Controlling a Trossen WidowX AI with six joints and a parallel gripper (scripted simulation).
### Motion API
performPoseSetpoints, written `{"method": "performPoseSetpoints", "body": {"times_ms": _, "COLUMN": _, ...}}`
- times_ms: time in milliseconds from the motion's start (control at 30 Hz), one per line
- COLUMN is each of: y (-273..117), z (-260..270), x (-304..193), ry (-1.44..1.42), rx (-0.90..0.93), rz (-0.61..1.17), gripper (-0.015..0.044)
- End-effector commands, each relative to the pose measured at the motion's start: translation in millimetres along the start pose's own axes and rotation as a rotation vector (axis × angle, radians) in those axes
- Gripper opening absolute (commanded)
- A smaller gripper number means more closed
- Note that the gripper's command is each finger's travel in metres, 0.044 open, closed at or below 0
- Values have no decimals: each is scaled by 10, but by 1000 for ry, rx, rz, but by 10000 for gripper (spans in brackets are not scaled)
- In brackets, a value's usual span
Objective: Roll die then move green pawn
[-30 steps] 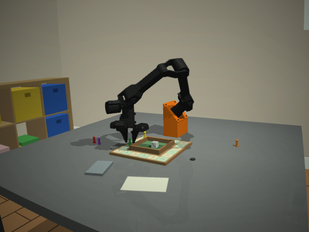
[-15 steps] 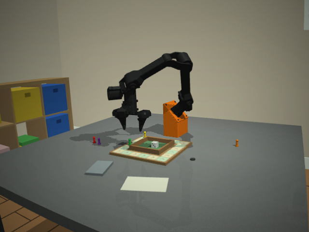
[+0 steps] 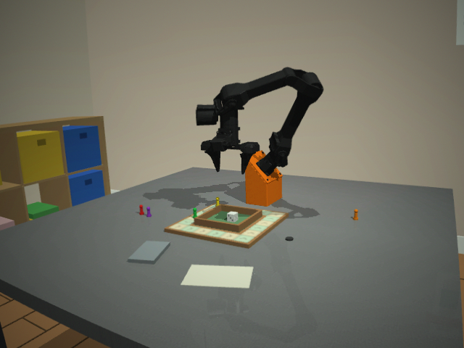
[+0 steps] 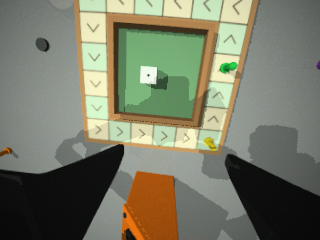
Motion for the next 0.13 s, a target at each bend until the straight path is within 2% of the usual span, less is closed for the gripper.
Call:
{"method": "performPoseSetpoints", "body": {"times_ms": 0, "y": 0, "z": -7, "x": 12, "ry": 7, "rx": 4, "rz": -2, "gripper": 440}}
{"method": "performPoseSetpoints", "body": {"times_ms": 100, "y": 0, "z": -7, "x": 12, "ry": 7, "rx": 4, "rz": -2, "gripper": 440}}
Point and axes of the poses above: the point midway between the two fingers, 35 mm back from their tips, its own y axis out along the fingers, its own z axis across the jaws, x = y × z, the point moved 5 cm from there along -y, back along the fingers, and after that the axes turned 9 degrees about -y, right-handed, at the moved point
